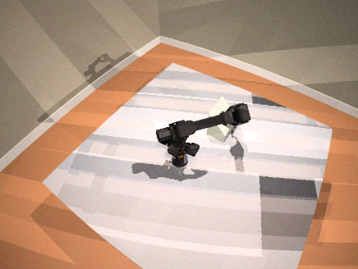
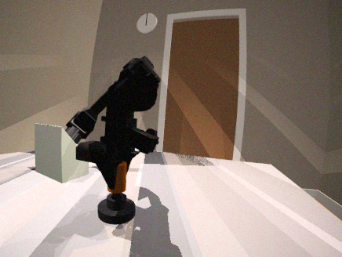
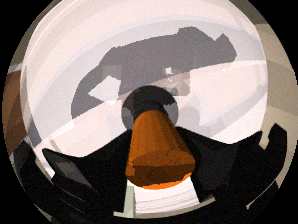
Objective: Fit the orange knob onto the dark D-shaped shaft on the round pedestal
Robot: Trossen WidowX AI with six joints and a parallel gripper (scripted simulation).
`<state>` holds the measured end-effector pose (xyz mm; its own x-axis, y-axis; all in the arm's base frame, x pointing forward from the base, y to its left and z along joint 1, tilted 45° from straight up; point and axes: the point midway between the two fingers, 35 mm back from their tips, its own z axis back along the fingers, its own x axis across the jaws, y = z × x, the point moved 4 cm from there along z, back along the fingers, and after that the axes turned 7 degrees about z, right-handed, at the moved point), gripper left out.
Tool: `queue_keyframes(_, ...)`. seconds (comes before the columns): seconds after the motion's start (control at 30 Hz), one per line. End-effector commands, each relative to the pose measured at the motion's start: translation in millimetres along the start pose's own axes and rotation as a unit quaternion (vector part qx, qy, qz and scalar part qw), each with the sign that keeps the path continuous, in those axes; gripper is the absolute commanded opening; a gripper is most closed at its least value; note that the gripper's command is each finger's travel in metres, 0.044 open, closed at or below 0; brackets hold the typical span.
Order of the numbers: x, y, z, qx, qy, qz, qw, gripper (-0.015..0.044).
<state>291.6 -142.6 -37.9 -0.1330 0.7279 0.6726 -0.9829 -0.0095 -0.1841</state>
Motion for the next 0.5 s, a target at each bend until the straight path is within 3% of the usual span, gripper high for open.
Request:
queue_keyframes(0.0,0.1,0.4,-1.2,-0.001,-0.002,-0.001,1.000,0.0000)
queue_keyframes(0.47,0.1,0.4,-1.4,-0.001,-0.002,0.009,1.000,0.0000)
